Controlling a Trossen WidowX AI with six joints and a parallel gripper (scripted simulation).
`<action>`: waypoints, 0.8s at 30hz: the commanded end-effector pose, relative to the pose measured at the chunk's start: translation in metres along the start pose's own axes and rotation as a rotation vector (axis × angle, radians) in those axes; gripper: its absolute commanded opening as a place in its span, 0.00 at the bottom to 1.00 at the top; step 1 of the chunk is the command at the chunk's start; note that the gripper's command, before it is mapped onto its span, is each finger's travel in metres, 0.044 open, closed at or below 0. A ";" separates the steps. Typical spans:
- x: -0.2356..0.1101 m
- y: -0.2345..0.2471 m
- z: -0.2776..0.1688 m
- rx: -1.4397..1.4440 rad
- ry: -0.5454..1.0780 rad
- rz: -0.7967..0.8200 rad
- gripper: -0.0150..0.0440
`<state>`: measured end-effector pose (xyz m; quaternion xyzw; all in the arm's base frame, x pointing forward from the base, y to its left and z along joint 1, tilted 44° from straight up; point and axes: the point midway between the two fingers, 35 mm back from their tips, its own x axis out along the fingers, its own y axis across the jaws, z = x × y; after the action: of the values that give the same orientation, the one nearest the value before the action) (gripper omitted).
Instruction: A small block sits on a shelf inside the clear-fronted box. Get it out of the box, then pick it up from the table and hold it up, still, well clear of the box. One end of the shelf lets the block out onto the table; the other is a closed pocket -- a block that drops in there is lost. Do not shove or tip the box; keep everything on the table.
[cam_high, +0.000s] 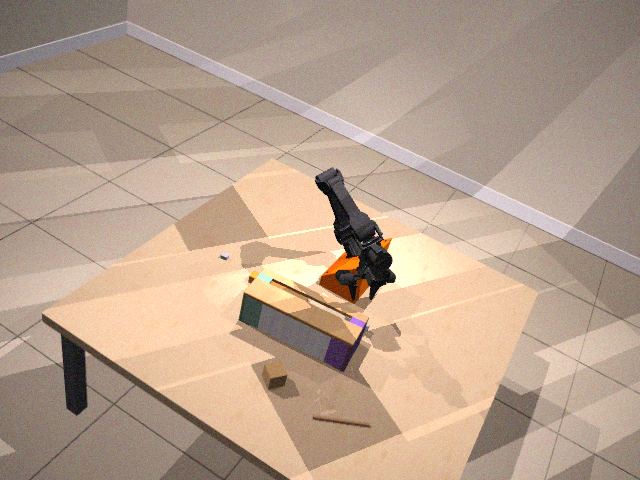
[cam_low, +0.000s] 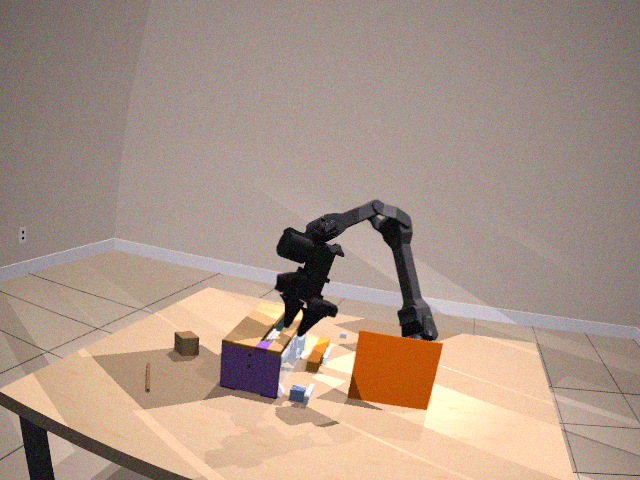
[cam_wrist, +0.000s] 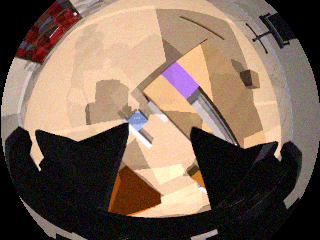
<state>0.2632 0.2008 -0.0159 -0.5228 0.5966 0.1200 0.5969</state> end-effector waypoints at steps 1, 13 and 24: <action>0.011 0.018 -0.006 -0.934 0.067 -0.091 0.74; 0.008 0.029 -0.004 -1.732 0.159 -0.150 0.74; 0.006 0.037 -0.003 -2.423 0.299 -0.164 0.74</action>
<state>0.2489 0.2185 -0.0206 -0.8399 0.3135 0.4421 0.0293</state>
